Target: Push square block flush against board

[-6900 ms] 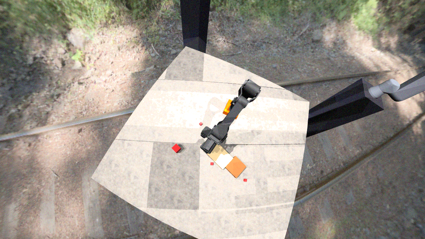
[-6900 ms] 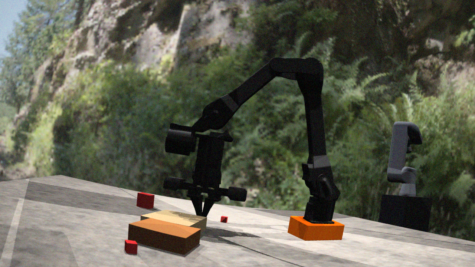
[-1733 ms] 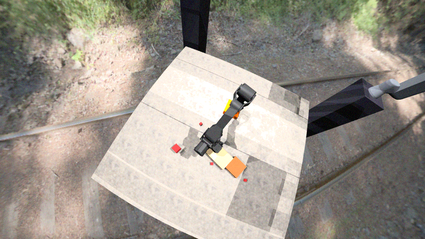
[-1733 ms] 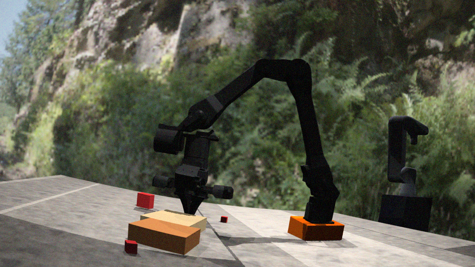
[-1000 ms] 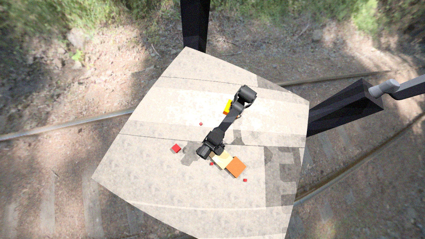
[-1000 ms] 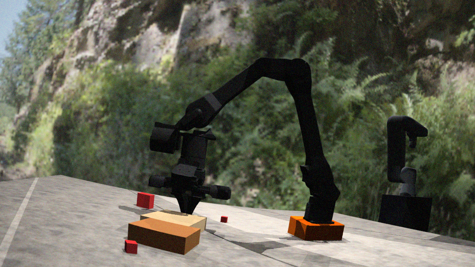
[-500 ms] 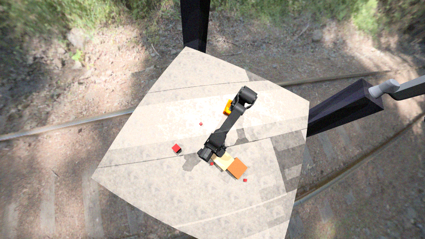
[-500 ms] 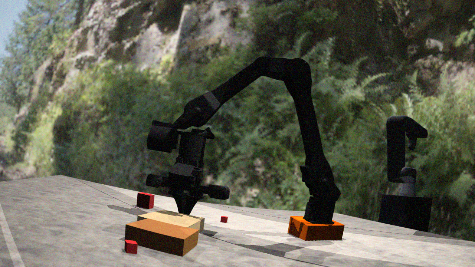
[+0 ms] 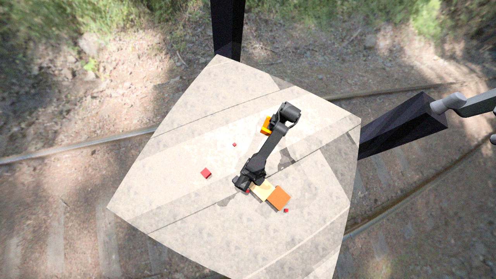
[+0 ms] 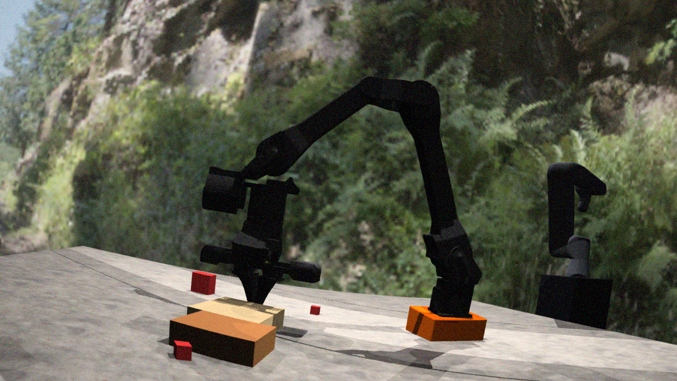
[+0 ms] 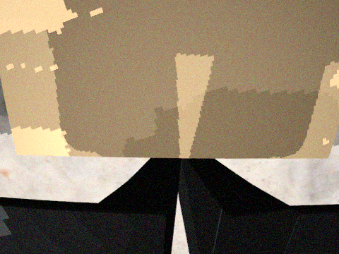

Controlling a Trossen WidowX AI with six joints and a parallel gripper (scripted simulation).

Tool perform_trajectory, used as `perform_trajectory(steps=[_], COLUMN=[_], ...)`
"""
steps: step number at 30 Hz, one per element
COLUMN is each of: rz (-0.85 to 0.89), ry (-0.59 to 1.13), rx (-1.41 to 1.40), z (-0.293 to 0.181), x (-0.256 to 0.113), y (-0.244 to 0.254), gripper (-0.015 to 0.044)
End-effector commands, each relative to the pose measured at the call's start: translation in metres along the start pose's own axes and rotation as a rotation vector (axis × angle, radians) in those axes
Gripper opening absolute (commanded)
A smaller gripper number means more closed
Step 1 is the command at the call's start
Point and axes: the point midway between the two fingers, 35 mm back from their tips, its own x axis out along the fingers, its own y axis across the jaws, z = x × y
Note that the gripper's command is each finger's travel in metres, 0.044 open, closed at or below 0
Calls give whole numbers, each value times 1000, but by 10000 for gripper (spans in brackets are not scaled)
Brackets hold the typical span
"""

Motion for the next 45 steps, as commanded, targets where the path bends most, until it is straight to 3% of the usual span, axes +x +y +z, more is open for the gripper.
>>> perform_trajectory(steps=[1, 45], rz=[1, 1], ry=[-11, -14], rx=[-4, -4], z=[8, 50], x=[0, -1], y=[0, 3], gripper=[0, 0])
